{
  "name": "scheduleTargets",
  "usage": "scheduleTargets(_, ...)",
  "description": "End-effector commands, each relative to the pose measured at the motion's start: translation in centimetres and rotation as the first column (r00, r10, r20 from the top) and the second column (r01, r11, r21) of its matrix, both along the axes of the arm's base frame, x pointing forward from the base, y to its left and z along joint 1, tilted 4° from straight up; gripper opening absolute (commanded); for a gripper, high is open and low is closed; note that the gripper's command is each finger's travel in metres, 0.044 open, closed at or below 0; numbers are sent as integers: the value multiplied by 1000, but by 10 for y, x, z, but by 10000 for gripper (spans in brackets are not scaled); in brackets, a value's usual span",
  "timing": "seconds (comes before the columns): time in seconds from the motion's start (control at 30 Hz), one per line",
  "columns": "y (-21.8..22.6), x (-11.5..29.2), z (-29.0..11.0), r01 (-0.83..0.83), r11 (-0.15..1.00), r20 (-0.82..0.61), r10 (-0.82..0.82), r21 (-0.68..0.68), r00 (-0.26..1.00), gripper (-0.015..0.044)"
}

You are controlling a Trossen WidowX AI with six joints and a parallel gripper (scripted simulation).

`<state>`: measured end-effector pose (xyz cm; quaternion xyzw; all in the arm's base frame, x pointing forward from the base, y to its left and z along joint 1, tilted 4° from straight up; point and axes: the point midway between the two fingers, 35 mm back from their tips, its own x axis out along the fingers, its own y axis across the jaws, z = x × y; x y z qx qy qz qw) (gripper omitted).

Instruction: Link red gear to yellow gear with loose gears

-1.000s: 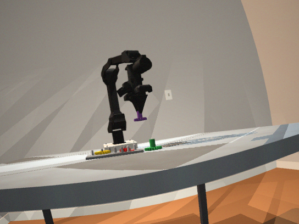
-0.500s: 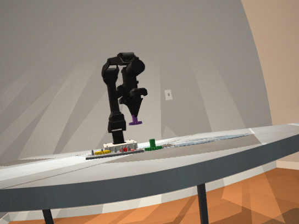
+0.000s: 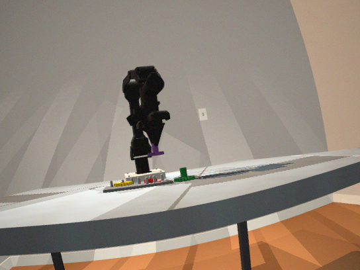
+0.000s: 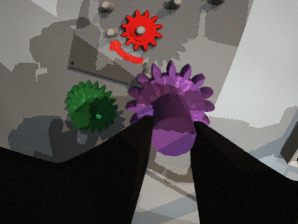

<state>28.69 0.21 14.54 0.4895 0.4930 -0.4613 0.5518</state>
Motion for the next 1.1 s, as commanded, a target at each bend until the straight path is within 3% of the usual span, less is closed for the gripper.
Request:
scheduleTargets(0.0, -10, 1, -6, -1, 1000, -7, 1, 1, 1000, 0)
scheduleTargets(1.07, -74, 10, -32, -7, 1000, -2, 7, -2, 1000, 0)
